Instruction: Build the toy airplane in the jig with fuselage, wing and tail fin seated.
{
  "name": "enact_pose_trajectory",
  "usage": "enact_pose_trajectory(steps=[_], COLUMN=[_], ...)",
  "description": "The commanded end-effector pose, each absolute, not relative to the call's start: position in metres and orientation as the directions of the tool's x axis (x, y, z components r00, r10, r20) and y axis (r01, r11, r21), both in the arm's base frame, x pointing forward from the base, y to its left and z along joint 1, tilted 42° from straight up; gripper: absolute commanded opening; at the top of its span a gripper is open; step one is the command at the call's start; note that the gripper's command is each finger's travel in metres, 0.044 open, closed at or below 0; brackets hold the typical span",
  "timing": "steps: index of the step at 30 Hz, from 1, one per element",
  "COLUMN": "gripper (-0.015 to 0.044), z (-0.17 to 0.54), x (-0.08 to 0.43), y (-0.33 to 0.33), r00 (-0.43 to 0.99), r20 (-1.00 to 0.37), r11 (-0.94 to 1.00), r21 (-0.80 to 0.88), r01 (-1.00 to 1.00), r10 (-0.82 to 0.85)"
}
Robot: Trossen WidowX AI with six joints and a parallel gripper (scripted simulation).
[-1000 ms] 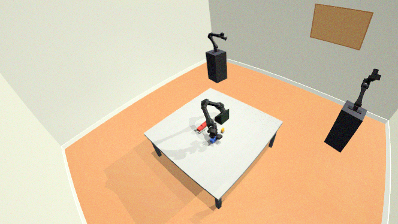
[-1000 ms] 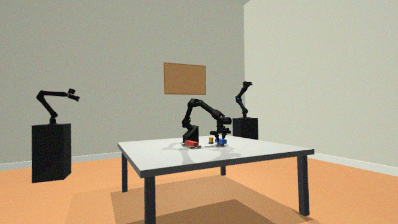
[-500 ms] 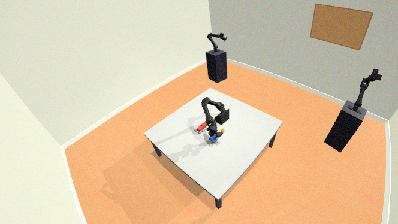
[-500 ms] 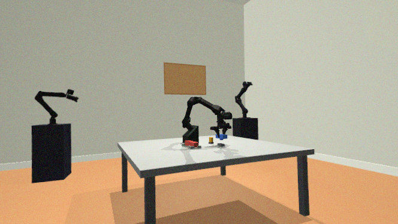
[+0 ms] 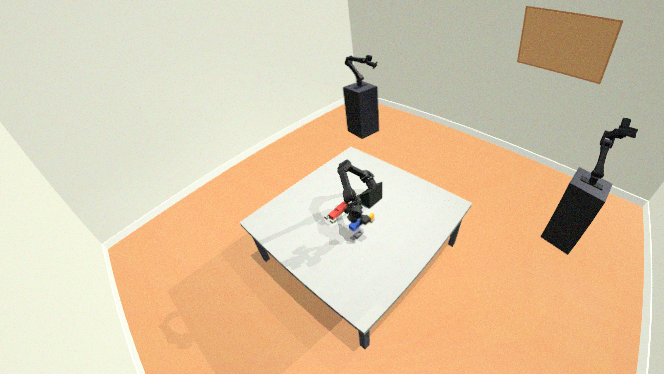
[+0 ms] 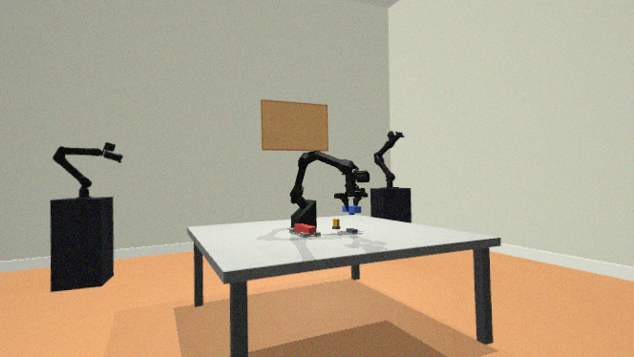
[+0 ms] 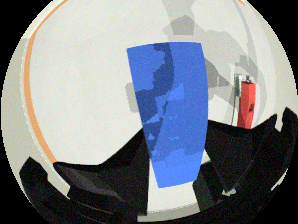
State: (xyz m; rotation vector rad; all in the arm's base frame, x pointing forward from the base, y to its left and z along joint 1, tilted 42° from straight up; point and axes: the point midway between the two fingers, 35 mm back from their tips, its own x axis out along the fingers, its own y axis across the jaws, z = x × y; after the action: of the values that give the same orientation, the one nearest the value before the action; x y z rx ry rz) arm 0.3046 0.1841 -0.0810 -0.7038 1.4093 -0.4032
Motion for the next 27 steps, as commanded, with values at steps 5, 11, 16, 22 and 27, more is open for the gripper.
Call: enact_pose_trajectory(steps=[5, 11, 16, 22, 27], gripper=[0.0000, 0.0000, 0.0000, 0.0000, 0.0000], z=[-0.058, -0.052, -0.043, -0.031, -0.022], x=[0.297, 0.296, 0.303, 0.309, 0.314], y=[0.201, 0.202, 0.190, 0.175, 0.162], r00=[0.134, 0.131, 0.130, 0.130, 0.130], r20=[-0.753, -0.752, -0.756, -0.760, -0.763], r11=[0.739, 0.740, 0.758, 0.771, 0.773], r21=[-0.658, -0.659, -0.651, -0.635, -0.616], r01=[-0.145, -0.134, -0.048, 0.059, 0.148], r10=[-0.645, -0.646, -0.641, -0.636, -0.633])
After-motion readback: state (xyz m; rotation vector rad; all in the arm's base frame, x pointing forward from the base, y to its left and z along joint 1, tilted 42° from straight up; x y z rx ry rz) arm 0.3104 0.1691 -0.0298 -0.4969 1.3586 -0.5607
